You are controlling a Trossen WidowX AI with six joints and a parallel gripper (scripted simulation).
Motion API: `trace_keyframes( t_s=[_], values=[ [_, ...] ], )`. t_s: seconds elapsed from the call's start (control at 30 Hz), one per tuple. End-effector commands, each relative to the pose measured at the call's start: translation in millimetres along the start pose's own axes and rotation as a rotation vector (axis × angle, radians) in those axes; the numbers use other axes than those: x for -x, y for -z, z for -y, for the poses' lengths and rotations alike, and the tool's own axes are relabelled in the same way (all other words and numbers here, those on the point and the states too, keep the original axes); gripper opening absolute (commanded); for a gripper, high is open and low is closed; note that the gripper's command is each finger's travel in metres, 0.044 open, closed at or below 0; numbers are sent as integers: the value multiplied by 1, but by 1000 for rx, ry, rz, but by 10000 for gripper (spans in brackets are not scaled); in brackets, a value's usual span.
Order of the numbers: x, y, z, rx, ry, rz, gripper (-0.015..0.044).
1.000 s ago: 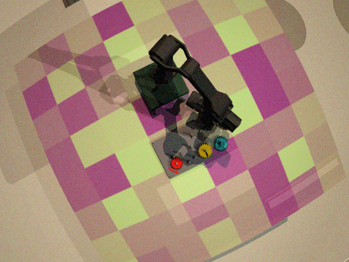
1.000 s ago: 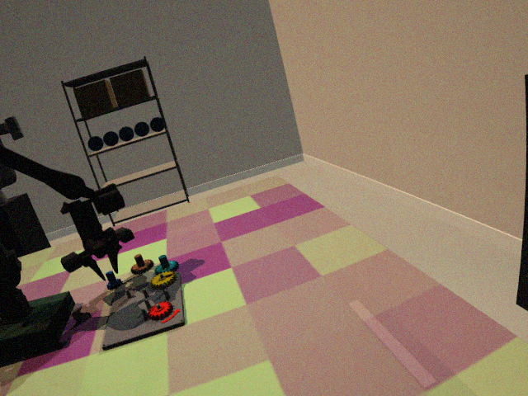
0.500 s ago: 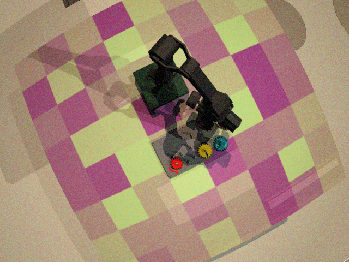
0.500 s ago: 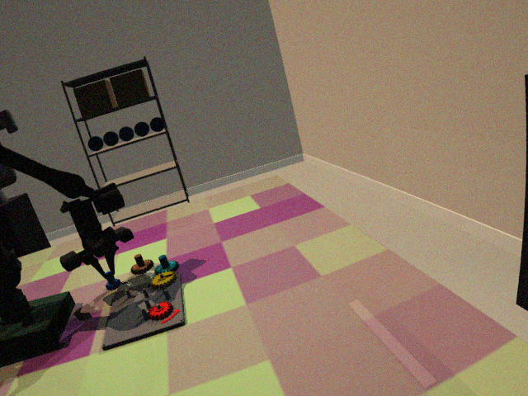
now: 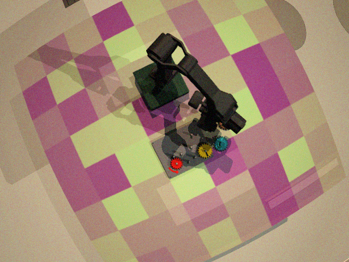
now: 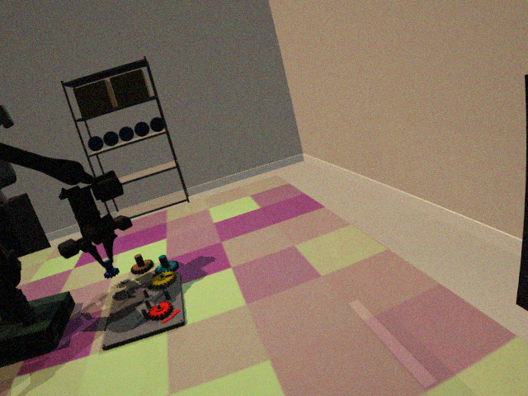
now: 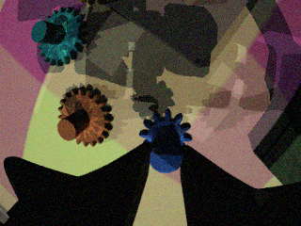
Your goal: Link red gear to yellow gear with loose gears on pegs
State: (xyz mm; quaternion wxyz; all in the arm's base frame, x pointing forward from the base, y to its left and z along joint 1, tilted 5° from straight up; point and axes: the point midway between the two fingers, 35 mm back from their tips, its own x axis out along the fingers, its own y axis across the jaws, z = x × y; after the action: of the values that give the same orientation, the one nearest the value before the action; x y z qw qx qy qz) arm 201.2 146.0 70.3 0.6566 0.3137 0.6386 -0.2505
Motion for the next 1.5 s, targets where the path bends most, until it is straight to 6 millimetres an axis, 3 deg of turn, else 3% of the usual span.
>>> trace_keyframes(
  t_s=[0.0,1.47],
  values=[
    [11,0,-4,-1,-13,0,0],
    [111,5,4,-1,-13,0,0]
  ],
)
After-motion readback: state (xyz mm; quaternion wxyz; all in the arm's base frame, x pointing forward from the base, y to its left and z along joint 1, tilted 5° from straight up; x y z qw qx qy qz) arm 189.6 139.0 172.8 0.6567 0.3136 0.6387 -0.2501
